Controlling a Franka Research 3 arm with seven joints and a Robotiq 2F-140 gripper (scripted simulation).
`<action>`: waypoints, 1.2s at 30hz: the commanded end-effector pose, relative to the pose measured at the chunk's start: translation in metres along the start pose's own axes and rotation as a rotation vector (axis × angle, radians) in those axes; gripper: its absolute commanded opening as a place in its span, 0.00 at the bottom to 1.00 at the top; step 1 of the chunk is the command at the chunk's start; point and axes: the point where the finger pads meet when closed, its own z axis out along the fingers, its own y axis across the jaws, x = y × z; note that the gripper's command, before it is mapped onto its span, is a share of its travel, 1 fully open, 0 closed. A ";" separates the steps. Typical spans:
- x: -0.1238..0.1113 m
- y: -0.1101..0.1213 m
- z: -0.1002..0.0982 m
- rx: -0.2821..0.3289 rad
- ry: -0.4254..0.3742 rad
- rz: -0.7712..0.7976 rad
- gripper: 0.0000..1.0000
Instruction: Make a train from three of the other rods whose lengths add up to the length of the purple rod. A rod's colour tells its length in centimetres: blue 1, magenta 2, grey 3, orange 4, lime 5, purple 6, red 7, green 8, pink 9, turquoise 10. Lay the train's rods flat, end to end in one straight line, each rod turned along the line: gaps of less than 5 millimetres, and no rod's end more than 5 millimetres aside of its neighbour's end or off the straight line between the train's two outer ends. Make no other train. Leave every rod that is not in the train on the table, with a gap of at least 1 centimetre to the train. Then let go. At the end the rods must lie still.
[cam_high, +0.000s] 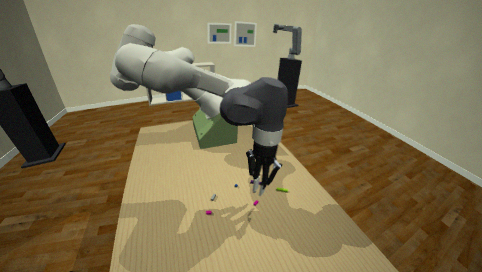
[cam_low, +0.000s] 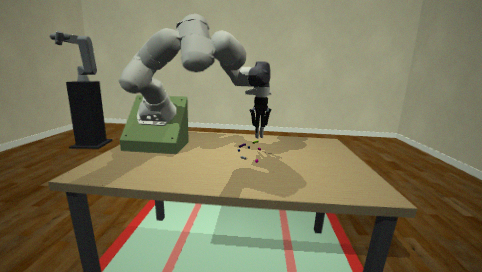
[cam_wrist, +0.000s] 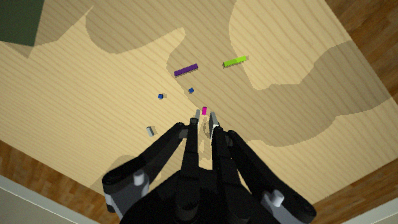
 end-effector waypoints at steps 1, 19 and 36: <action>0.000 -0.001 0.000 0.004 0.001 -0.016 0.15; 0.000 -0.001 0.001 0.004 0.001 -0.019 0.15; -0.001 0.000 0.016 0.004 0.001 -0.029 0.15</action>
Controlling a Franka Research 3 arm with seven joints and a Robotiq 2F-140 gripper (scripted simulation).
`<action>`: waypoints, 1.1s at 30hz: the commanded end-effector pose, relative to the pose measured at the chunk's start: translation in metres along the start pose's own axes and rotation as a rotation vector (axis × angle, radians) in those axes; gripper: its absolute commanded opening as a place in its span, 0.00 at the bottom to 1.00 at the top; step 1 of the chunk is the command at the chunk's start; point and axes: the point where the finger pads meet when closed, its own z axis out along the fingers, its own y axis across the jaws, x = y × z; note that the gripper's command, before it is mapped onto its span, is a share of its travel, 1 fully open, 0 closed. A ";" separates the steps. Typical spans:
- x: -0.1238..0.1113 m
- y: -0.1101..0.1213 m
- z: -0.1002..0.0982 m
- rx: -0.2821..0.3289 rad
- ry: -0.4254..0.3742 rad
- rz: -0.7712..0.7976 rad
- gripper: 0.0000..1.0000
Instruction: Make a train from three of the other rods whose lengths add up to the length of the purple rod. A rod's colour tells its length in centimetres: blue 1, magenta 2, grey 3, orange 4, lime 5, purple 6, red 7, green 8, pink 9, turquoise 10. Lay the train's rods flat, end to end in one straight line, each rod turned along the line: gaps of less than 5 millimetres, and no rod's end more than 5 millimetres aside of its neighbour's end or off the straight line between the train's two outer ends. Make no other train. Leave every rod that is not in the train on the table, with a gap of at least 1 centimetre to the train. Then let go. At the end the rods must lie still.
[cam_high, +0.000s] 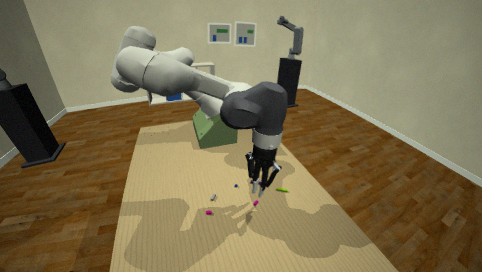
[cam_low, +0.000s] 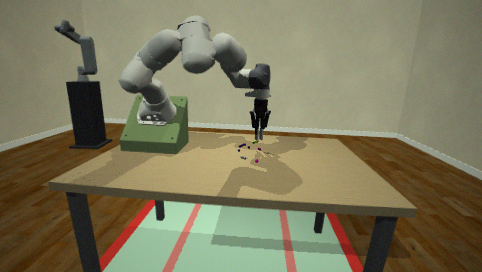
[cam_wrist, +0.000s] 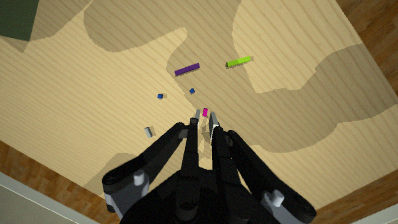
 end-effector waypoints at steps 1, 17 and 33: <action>-0.001 0.002 0.006 -0.004 0.000 -0.006 0.15; -0.002 0.003 0.028 -0.004 0.000 -0.006 0.15; -0.002 0.003 0.040 -0.004 0.000 -0.006 0.15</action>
